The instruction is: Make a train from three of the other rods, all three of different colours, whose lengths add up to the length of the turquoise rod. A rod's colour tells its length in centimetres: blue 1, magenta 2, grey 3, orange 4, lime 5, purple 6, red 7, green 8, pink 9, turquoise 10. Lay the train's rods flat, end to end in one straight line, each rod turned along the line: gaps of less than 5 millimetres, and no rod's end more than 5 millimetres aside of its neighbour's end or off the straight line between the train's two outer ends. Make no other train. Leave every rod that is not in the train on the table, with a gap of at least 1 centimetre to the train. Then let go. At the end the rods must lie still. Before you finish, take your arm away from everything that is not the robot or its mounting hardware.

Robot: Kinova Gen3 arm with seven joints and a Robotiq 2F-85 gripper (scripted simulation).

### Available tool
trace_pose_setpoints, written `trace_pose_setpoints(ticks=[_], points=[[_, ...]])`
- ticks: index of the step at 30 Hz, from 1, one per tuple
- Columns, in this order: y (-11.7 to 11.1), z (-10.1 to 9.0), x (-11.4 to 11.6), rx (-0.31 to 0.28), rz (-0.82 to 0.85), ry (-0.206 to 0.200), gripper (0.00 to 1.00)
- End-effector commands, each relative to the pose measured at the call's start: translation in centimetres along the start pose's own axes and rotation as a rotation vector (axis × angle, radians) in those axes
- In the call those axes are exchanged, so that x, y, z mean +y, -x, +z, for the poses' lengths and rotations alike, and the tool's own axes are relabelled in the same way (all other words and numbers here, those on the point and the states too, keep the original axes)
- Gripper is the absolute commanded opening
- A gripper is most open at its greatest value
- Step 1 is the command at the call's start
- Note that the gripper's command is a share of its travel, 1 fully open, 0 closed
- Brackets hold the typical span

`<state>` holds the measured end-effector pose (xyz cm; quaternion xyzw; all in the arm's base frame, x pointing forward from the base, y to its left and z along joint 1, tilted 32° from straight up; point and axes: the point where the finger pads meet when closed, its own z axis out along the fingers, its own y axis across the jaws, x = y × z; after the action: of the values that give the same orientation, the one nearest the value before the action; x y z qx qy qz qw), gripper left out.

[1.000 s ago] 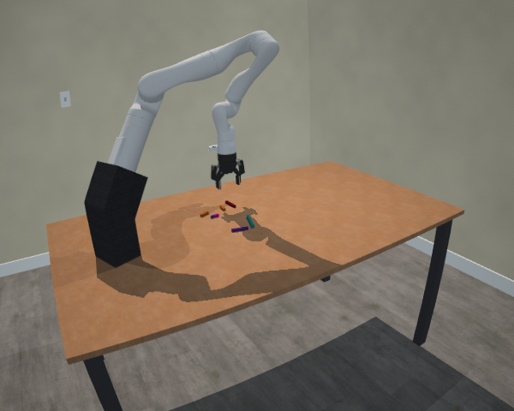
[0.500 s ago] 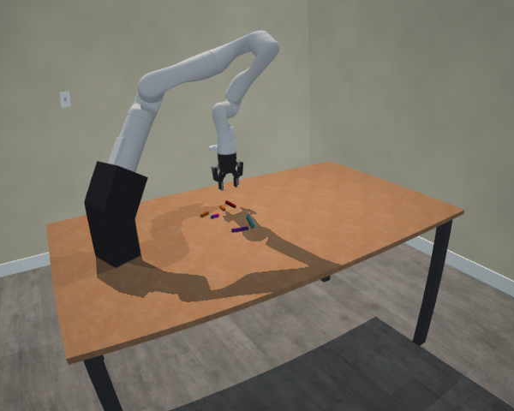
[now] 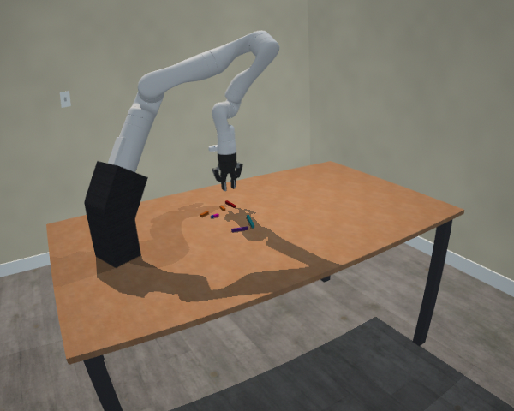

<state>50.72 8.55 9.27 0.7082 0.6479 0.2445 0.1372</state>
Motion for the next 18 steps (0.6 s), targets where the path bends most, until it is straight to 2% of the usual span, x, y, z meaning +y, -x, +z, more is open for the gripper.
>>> trace_pose_setpoints(ticks=[1, 18], points=[[-0.01, -0.04, 0.04, 0.0, 0.0, 0.001, 0.24], [-0.01, 0.36, 0.06, -0.004, -0.001, -0.003, 0.24]])
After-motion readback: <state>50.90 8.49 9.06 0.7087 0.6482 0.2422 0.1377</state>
